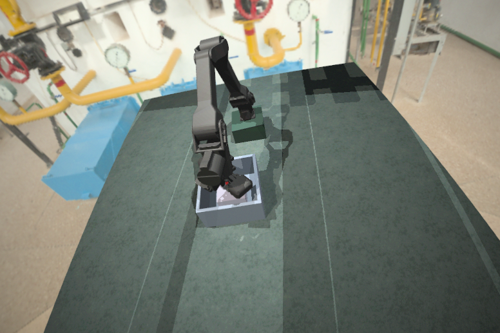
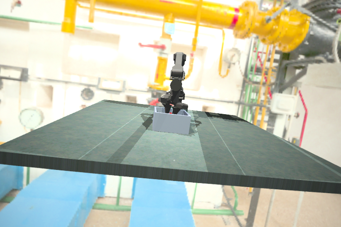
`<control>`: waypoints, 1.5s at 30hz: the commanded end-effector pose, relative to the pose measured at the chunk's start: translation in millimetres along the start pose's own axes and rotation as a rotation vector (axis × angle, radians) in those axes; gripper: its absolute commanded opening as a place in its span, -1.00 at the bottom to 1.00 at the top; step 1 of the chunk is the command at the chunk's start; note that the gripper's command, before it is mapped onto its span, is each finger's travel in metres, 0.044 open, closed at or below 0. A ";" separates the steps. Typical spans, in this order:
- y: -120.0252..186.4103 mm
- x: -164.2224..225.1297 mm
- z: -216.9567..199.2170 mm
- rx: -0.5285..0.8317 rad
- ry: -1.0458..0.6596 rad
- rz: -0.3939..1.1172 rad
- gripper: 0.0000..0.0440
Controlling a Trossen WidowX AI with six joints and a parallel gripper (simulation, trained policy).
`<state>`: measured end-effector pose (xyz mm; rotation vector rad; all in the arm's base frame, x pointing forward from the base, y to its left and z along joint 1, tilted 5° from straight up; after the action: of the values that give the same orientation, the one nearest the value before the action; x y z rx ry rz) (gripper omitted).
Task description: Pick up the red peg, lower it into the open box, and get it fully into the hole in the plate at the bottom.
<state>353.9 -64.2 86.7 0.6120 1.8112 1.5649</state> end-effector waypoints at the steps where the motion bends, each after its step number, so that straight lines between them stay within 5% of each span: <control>1: -2.3 -12.1 7.1 -0.031 0.010 0.017 0.40; 6: 6.3 -29.0 17.0 -0.074 0.012 0.023 1.00; 20: 38.8 -65.4 54.6 -0.239 0.057 0.003 1.00; 45: 39.8 -66.1 55.9 -0.244 0.059 0.001 1.00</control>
<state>393.6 -80.3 109.3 0.6933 1.7897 1.7533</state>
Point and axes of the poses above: the point midway between the two fingers, 35 mm back from their tips, its own y axis back along the fingers, its own z axis across the jaws, x = y × z, the point moved 5 cm from there along y, back along the fingers
